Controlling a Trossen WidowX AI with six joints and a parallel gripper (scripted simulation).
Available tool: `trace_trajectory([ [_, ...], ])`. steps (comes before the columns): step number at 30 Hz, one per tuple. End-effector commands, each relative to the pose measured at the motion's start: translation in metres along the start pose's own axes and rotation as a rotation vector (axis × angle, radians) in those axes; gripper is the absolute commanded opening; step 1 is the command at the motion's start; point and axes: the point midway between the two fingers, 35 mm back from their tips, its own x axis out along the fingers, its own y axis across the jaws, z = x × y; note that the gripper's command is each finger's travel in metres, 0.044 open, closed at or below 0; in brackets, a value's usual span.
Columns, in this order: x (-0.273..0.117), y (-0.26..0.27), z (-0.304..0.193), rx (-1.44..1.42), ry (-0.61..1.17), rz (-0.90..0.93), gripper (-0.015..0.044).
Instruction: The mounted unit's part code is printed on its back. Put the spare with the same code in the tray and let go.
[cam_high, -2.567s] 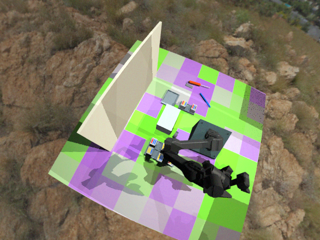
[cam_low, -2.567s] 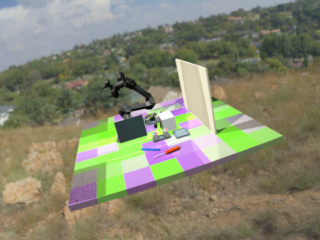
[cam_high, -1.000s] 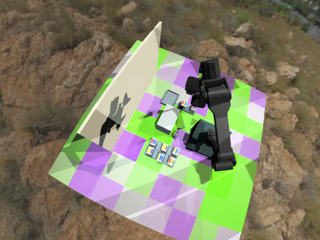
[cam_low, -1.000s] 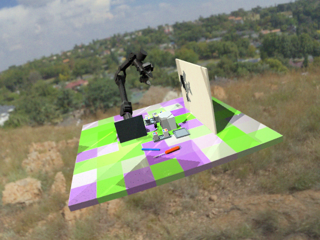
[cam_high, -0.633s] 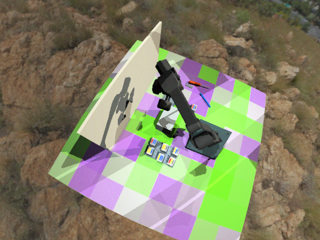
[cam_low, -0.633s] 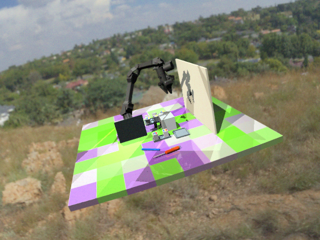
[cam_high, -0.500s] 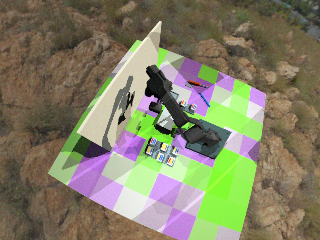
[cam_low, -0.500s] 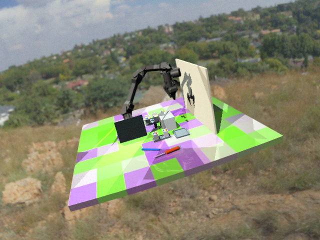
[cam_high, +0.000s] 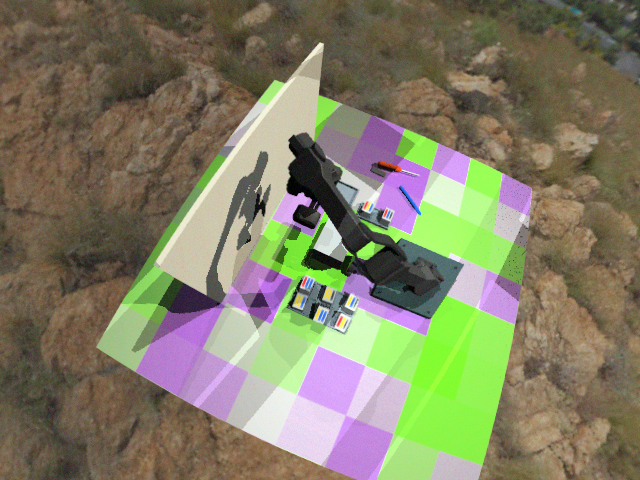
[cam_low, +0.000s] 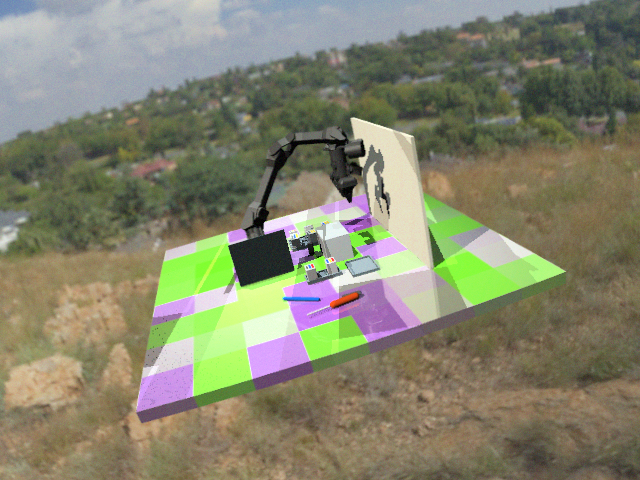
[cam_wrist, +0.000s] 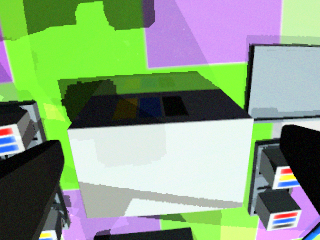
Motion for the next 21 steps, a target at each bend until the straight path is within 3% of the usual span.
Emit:
trace_trajectory([
  [1,0.002,0.000,0.000,0.008,0.003,0.009,0.0440],
  [6,0.001,0.008,-0.003,-0.035,0.001,0.005,0.0440],
  [21,0.027,0.155,-0.127,-1.007,-0.002,-0.009,0.0440],
])
